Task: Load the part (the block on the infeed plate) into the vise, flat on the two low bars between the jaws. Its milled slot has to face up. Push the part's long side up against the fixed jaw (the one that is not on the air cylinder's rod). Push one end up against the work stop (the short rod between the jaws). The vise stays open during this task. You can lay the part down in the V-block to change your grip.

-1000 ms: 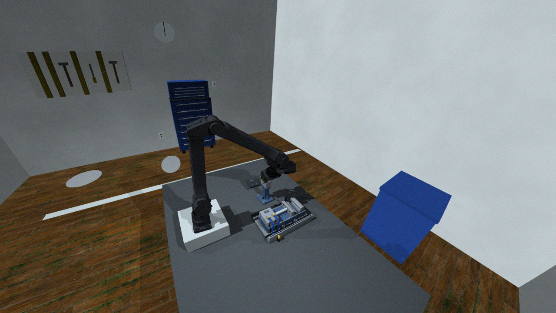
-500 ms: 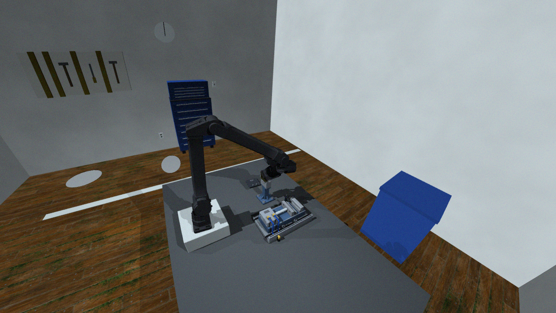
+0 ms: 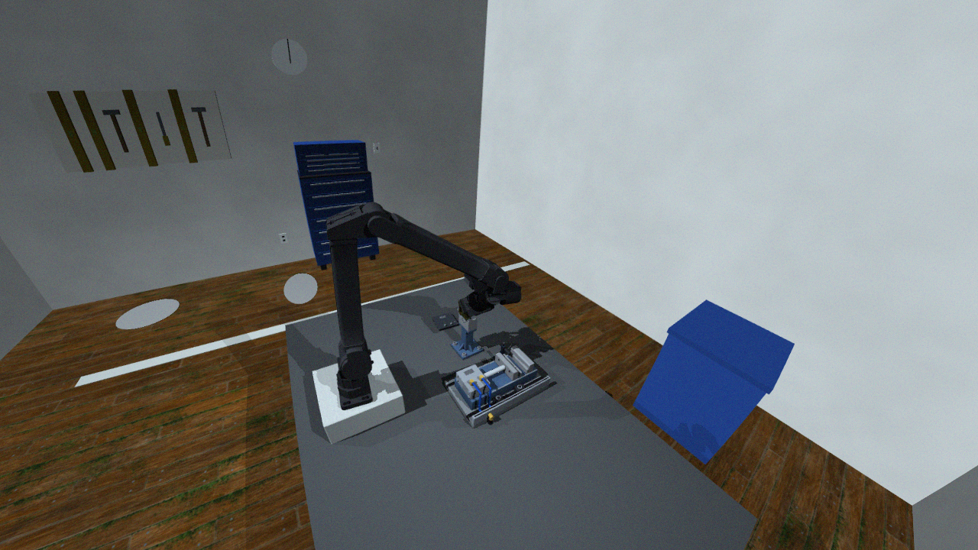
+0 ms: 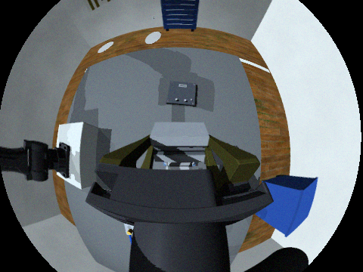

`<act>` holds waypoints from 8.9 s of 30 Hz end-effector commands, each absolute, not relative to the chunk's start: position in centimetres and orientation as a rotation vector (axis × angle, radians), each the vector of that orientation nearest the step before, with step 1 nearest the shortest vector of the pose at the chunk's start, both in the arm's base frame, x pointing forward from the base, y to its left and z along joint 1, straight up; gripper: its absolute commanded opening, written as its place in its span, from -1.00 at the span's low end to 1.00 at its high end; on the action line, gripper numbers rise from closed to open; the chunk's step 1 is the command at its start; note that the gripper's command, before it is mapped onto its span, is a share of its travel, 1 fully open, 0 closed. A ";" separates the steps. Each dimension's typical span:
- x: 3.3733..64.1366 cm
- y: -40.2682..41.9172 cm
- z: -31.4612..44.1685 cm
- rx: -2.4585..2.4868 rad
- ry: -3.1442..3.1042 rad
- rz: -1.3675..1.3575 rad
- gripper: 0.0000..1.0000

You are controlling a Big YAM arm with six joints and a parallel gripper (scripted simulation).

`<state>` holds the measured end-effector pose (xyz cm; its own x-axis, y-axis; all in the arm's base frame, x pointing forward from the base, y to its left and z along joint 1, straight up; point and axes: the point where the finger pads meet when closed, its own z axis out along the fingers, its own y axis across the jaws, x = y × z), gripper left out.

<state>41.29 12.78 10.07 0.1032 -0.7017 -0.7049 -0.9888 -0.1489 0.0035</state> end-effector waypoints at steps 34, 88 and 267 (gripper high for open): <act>43.3 12.2 12.5 -1.902 1.612 0.723 -1.00; 43.1 13.3 11.8 -2.056 1.739 0.517 -1.00; 42.8 13.7 18.2 -2.341 2.015 -0.054 -1.00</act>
<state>41.33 12.58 15.19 0.1451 -0.9894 0.0006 -0.9894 -0.1451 0.0011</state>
